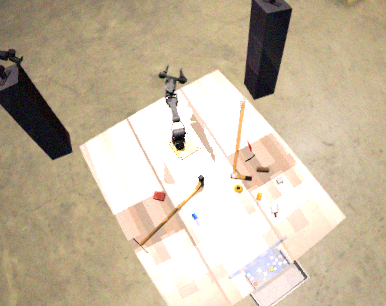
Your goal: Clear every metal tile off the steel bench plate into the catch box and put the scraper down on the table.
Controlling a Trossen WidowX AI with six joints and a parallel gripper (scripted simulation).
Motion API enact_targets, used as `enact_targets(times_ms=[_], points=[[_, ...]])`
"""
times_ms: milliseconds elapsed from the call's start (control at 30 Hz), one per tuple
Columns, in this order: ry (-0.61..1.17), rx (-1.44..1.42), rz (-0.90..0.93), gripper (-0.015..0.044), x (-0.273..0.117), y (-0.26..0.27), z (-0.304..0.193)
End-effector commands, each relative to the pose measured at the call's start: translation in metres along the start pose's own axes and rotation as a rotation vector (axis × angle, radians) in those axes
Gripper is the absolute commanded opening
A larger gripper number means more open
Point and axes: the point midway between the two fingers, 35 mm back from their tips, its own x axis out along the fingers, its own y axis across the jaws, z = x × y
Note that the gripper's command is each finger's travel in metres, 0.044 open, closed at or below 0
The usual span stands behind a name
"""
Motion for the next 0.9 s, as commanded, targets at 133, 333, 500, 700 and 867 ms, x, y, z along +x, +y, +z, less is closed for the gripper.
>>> enact_targets(times_ms=[133, 333, 500, 700, 867], points=[[-0.019, 0.166, 0.075, 0.0440, 0.009, 0.017, -0.013], [-0.025, 0.289, 0.133, 0.0440, 0.013, 0.031, -0.022], [-0.023, 0.392, 0.183, 0.0440, 0.016, 0.042, -0.031], [-0.013, 0.517, 0.244, 0.0440, 0.017, 0.055, -0.042], [0.002, 0.622, 0.296, 0.0440, 0.016, 0.066, -0.051]])
